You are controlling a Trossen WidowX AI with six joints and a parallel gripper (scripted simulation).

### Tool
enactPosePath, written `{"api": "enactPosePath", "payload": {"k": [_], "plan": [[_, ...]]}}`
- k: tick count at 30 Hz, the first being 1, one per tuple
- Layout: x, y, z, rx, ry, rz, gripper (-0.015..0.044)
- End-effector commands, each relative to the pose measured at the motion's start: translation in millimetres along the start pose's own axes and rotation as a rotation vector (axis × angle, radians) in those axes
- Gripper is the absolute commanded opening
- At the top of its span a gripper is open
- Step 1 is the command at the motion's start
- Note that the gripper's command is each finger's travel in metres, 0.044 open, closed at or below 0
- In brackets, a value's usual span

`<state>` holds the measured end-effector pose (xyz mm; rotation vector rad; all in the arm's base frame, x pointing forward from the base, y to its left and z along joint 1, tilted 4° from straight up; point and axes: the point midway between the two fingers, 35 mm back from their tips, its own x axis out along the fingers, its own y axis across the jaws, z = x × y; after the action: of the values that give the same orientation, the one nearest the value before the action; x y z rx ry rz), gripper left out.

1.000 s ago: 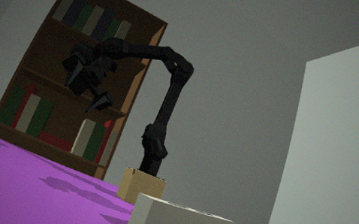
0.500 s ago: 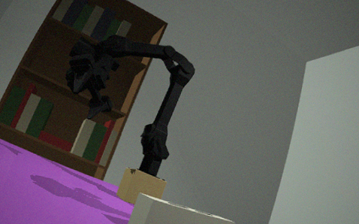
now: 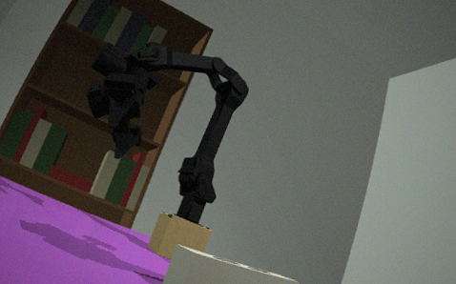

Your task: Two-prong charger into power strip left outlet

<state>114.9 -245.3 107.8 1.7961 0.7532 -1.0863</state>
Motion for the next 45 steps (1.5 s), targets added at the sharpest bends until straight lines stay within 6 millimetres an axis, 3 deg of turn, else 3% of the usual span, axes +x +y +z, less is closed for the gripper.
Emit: {"api": "enactPosePath", "payload": {"k": [1, 16, 45], "plan": [[8.2, 3.0, -7.3, -0.113, 0.008, -0.027, 0.0440], [38.6, 11.2, -39.5, -0.567, 0.061, -0.120, 0.0440], [87.4, 8.9, -104.2, -1.445, 0.212, -0.262, 0.0440]]}}
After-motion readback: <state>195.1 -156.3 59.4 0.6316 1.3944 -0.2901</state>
